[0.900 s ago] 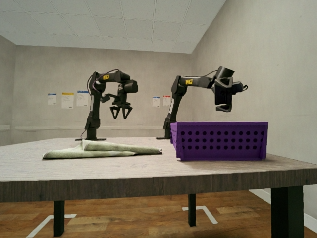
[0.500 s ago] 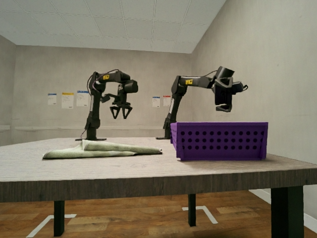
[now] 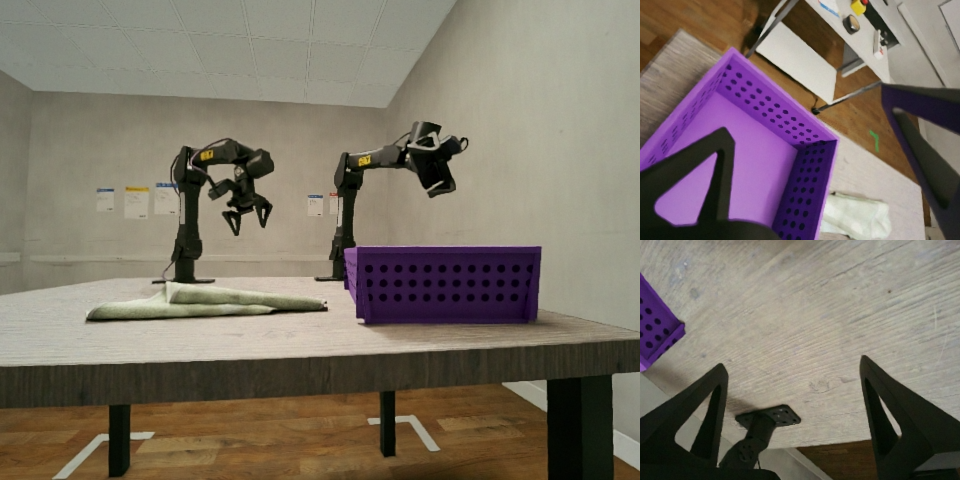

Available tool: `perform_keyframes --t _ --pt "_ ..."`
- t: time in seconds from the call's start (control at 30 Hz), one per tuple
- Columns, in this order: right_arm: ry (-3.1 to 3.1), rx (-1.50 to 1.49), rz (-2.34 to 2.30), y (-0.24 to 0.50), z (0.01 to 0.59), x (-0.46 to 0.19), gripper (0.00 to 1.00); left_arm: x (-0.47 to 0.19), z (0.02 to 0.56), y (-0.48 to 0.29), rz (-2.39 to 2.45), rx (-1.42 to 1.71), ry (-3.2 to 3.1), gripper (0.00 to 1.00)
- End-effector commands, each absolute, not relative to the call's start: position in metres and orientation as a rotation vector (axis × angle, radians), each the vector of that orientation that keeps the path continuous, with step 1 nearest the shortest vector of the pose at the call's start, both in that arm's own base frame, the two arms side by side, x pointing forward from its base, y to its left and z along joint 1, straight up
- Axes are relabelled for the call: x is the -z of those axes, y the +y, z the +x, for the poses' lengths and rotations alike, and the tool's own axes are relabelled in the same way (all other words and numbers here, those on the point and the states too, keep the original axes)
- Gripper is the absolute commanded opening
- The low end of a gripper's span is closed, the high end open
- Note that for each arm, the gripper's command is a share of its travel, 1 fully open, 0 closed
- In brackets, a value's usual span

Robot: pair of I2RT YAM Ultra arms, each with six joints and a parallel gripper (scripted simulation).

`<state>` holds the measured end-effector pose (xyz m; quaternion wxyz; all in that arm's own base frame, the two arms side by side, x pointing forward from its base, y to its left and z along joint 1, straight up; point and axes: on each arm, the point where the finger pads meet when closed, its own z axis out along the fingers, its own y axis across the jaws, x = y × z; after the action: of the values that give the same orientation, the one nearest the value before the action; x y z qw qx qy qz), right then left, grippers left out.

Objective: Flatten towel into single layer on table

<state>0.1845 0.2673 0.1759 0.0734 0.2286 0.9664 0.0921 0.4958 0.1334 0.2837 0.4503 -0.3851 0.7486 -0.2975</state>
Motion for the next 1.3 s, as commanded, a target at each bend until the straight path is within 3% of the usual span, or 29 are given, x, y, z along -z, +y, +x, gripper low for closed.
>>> perform_keyframes --t 0.0,0.37,0.47,0.57,0.63,0.9,1.07,1.17,1.27 --pt "2.841 -0.512 0.375 0.29 0.198 -0.193 1.0 -0.313 0.477 0.139 -0.749 0.496 1.788 1.0" --pt "2.542 -0.769 -0.098 0.317 0.212 -0.261 1.0 -0.39 0.369 0.144 -0.443 -0.005 1.621 1.0" --pt "2.435 -0.837 -0.226 0.317 0.212 -0.261 1.0 -0.39 0.369 0.144 -0.4 -0.109 1.591 1.0" --pt "2.31 -0.855 -0.322 0.321 0.213 -0.295 1.0 -0.406 0.324 0.144 -0.337 -0.278 1.529 1.0" --pt "2.234 -0.88 -0.392 0.321 0.213 -0.295 1.0 -0.406 0.324 0.144 -0.315 -0.339 1.507 1.0" --pt "1.917 -0.881 -0.579 0.316 0.207 -0.348 1.0 -0.394 0.354 0.081 -0.122 -0.132 1.562 1.0" --pt "1.695 -0.863 -0.679 0.311 0.203 -0.369 1.0 -0.423 0.351 0.049 -0.099 -0.117 1.498 1.0" --pt "1.551 -0.814 -0.706 0.298 0.192 -0.406 1.0 -0.419 0.355 -0.001 0.006 -0.004 1.515 1.0" --pt "1.441 -0.707 -0.673 0.286 0.208 -0.406 1.0 -0.419 0.355 -0.001 0.006 -0.004 1.515 1.0"
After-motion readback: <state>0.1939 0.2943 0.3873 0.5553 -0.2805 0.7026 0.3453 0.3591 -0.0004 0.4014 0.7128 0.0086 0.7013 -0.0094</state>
